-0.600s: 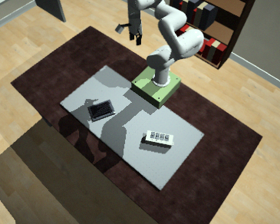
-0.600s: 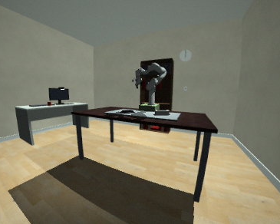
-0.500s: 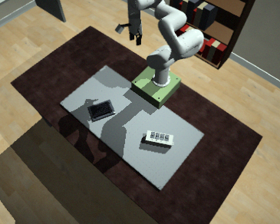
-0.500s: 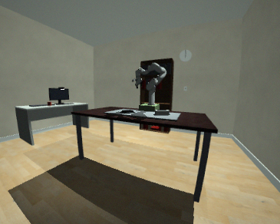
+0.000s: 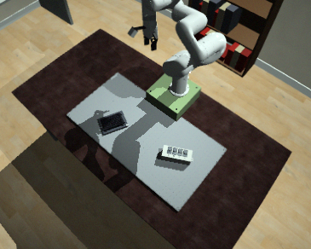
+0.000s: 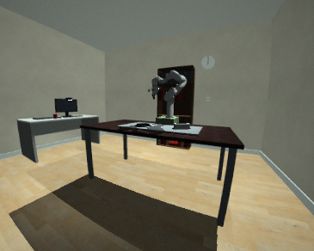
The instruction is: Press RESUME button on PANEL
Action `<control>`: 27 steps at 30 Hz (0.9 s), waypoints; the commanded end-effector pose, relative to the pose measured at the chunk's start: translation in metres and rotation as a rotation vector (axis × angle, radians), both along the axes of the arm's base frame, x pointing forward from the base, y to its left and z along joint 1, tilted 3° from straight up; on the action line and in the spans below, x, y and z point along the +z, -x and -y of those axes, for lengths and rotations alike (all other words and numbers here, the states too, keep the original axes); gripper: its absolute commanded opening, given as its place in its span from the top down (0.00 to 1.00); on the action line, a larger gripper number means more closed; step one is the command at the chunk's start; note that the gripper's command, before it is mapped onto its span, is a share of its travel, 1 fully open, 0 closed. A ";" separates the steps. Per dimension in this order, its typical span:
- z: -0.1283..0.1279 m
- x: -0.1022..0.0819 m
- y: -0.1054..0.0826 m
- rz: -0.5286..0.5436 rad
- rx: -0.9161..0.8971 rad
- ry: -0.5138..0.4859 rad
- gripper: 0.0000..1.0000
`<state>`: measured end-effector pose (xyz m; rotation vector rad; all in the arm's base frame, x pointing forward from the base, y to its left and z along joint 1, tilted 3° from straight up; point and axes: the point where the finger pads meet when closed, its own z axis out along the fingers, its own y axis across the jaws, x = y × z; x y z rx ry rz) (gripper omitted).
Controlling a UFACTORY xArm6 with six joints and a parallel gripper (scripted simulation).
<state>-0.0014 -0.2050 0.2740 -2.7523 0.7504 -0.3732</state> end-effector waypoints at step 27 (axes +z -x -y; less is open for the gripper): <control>0.039 -0.038 -0.098 -0.171 0.181 -0.003 1.00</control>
